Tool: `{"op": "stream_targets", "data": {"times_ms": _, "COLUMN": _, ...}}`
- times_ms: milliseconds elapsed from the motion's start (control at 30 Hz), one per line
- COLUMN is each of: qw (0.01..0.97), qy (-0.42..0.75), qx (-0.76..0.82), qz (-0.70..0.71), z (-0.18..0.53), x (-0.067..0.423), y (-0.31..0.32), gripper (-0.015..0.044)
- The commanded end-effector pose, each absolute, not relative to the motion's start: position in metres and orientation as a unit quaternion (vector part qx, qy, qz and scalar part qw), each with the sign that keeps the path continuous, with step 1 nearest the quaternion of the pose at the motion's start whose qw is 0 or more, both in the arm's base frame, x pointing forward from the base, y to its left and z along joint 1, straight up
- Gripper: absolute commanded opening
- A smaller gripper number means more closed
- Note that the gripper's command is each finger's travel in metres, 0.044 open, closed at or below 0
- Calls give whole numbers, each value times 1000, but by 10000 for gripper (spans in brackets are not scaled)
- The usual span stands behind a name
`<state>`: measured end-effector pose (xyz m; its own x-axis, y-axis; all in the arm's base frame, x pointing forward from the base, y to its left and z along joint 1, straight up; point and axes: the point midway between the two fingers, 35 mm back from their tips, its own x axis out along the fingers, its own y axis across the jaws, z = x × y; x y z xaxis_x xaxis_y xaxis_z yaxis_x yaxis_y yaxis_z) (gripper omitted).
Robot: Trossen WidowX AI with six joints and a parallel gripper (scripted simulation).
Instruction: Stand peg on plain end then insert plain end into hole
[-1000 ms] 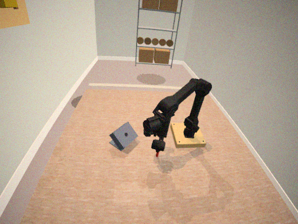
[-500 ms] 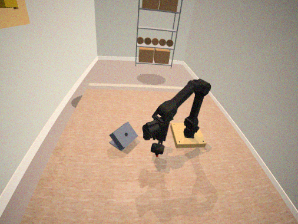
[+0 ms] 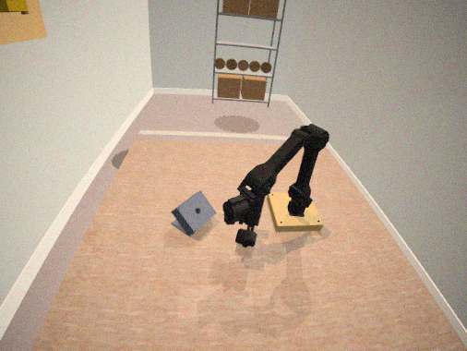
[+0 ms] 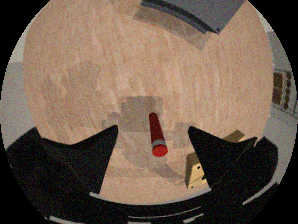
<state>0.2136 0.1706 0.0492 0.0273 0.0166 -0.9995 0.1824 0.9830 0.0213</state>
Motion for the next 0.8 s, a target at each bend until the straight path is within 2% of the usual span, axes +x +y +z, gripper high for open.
{"op": "stream_targets", "data": {"times_ms": 0, "qw": 710, "qy": 698, "qx": 70, "qz": -57, "z": 41, "x": 211, "y": 170, "gripper": 440}}
{"op": "stream_targets", "data": {"times_ms": 133, "qw": 710, "qy": 698, "qx": 70, "qz": -57, "z": 40, "x": 211, "y": 170, "gripper": 440}}
{"op": "stream_targets", "data": {"times_ms": 667, "qw": 712, "qy": 696, "qx": 71, "qz": -59, "z": 43, "x": 213, "y": 170, "gripper": 20}}
{"op": "stream_targets", "data": {"times_ms": 767, "qw": 712, "qy": 696, "qx": 71, "qz": -59, "z": 43, "x": 213, "y": 170, "gripper": 0}}
